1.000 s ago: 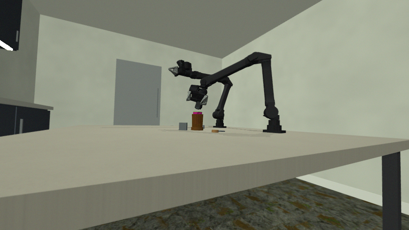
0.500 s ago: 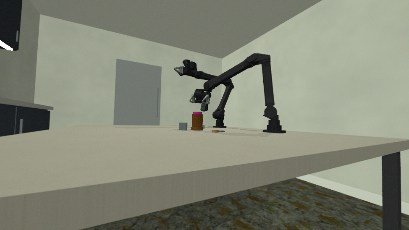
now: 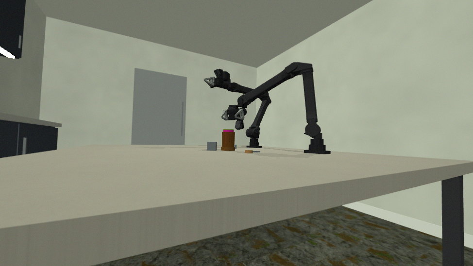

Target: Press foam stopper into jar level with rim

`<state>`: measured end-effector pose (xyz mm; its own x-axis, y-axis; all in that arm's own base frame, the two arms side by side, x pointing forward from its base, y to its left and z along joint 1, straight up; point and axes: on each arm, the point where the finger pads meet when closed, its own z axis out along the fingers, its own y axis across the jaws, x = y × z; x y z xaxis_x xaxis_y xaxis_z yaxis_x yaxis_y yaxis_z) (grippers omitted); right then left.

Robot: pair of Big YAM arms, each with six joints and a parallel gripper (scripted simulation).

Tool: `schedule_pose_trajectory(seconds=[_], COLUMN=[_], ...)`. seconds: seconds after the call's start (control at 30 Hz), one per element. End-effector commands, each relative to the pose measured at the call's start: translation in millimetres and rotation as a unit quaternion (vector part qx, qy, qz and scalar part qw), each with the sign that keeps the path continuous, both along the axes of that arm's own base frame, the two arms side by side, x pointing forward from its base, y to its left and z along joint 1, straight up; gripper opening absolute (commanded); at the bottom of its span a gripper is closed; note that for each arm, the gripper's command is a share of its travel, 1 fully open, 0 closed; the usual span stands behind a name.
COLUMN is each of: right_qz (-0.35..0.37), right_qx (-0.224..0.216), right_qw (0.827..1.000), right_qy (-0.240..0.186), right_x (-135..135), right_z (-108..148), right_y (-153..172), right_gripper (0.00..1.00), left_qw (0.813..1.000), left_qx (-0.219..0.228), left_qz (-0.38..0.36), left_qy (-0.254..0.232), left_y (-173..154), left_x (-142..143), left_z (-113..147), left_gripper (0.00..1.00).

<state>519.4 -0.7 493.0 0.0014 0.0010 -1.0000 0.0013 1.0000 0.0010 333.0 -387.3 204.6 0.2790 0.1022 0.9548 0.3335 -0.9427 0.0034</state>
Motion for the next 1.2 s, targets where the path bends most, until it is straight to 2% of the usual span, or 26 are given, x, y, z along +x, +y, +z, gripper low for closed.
schedule_pose_trajectory(seconds=[0.0,0.03,0.07,0.13,0.23,0.27,0.3,0.47,0.5,0.57,0.6,0.63,0.67,0.7,0.8,0.83,1.0,1.03,1.07,1.13,1.17], right_qz=[0.0,0.002,0.009,0.009,0.007,0.007,0.007,0.007,0.007,0.007,0.007,0.007,0.007,0.007,0.007,0.007,0.007,0.007,0.007,0.007,0.007], right_qx=[-0.008,0.0,0.003,0.003,0.003,0.003,0.003,0.003,0.003,0.003,0.003,0.003,0.003,0.003,0.003,0.003,0.003,0.003,0.003,0.003,0.003], right_qw=[1.0,1.0,1.0,1.0,1.0,1.0,1.0,1.0,1.0,1.0,1.0,1.0,1.0,1.0,1.0,1.0,1.0,1.0,1.0,1.0,1.0], right_qy=[0.004,-0.017,-0.01,-0.01,-0.006,-0.006,-0.006,-0.006,-0.006,-0.006,-0.006,-0.006,-0.006,-0.006,-0.006,-0.006,-0.006,-0.006,-0.006,-0.006,-0.006], right_x=[-1,-4,-7,-7,-4,-4,-4,-4,-4,-4,-4,-4,-4,-4,-4,-4,-4,-4,-4,-4,-4], right_z=[-1,19,12,12,9,9,9,9,9,9,9,9,9,9,9,9,9,9,9,9,9], right_y=[1,3,8,8,7,7,7,7,7,7,7,7,7,7,7,7,7,7,7,7,7], right_gripper=[0.0,0.0,0.0,0.0,0.0,0.0,0.0,0.0,0.0,0.0,0.0,0.0,0.0,0.0,0.0,0.0,0.0,0.0,0.0,0.0,0.0], left_qw=[1.0,1.0,1.0,1.0,1.0,1.0,1.0,1.0,1.0,1.0,1.0,1.0,1.0,1.0,1.0,1.0,1.0,1.0,1.0,1.0,1.0], left_qx=[0.002,-0.006,0.014,0.005,0.01,-0.006,0.005,0.01,-0.002,-0.002,-0.015,-0.003,-0.007,0.01,0.0,0.011,0.004,-0.012,0.006,0.006,-0.015], left_qz=[0.007,-0.005,-0.011,-0.011,-0.005,-0.001,-0.001,0.005,0.005,0.005,0.0,0.003,0.003,0.003,0.005,0.006,0.005,0.007,0.006,0.006,0.003], left_qy=[-0.003,-0.005,0.005,0.001,0.003,-0.004,0.001,0.003,-0.002,-0.002,-0.008,-0.003,-0.005,0.002,-0.001,0.003,0.0,-0.007,0.0,0.0,-0.008], left_y=[7,-7,-2,-8,-1,-4,4,7,-1,-1,-3,9,5,5,1,9,7,0,6,6,-4], left_x=[7,-1,-9,-6,-3,3,0,4,8,8,2,1,3,2,6,4,4,8,5,5,5], left_z=[6,11,-13,-9,-18,-4,-15,-29,-20,-20,-10,-18,-17,-35,-32,-41,-43,-31,-48,-48,-33], left_gripper=[0.98,0.98,0.98,0.98,0.98,0.98,0.98,0.98,0.98,0.98,0.98,0.98,0.98,0.98,0.98,0.98,0.98,0.98,0.98,0.98,0.98])
